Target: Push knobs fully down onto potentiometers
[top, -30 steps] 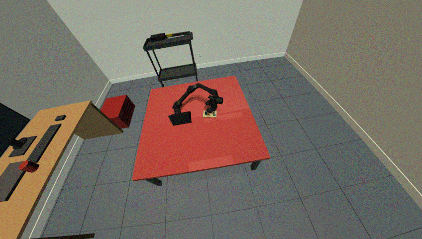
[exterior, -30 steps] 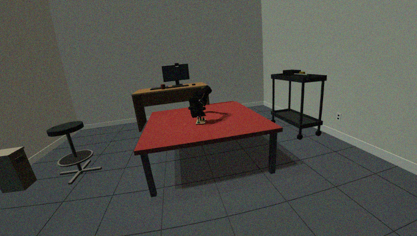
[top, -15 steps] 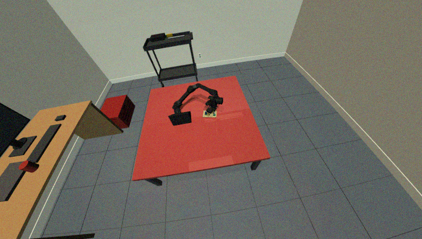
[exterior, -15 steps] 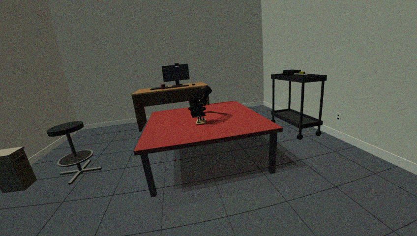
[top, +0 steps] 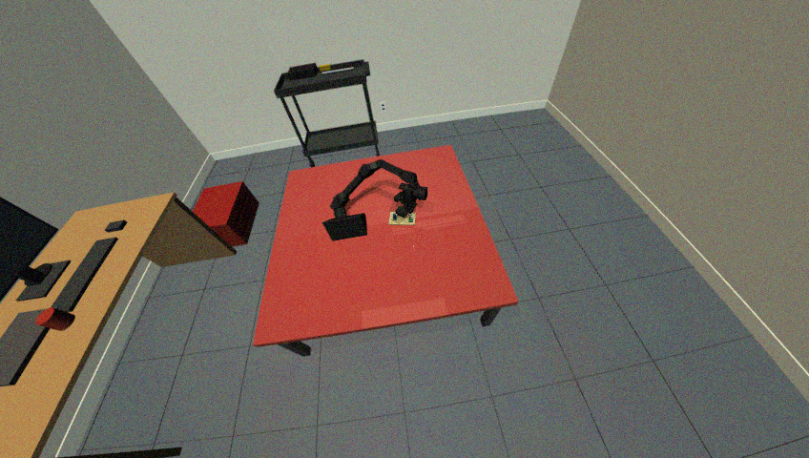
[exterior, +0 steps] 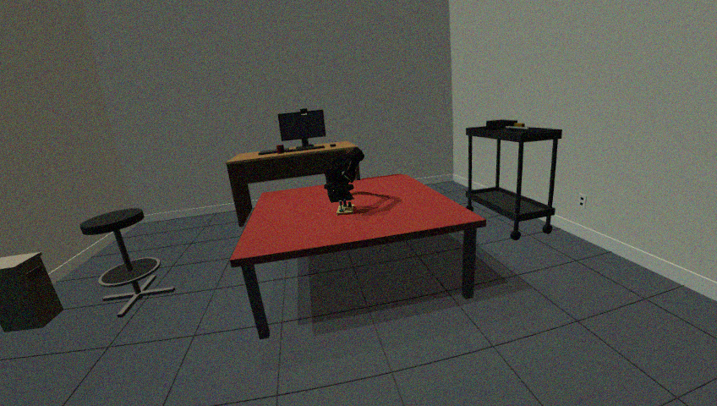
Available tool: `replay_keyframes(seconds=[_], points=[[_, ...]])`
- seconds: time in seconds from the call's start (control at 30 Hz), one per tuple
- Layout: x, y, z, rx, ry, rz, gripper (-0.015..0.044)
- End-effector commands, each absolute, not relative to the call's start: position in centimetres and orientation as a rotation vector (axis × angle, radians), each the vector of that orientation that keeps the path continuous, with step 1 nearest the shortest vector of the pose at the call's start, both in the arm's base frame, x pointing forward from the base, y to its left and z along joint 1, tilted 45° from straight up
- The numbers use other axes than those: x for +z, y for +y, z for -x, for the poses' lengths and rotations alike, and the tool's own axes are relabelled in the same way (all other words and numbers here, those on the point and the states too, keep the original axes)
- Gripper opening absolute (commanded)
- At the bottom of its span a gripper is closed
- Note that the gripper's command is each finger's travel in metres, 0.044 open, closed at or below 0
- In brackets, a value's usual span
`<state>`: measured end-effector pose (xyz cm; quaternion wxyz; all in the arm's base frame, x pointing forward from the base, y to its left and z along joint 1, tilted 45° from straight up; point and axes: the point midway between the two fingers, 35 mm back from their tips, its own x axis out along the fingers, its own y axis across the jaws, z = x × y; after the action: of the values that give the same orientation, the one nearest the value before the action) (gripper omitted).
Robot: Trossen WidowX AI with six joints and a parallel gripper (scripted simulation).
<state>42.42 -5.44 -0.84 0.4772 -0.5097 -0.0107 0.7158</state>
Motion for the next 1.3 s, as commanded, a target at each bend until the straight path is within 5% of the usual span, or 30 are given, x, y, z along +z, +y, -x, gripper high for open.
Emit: replay_keyframes(seconds=[0.0, 1.27], points=[[-0.8, -5.3, -42.4, 1.748, -0.028, 1.242, 0.0000], [-2.2, -4.0, -42.4, 1.748, -0.029, 1.241, 0.0000]])
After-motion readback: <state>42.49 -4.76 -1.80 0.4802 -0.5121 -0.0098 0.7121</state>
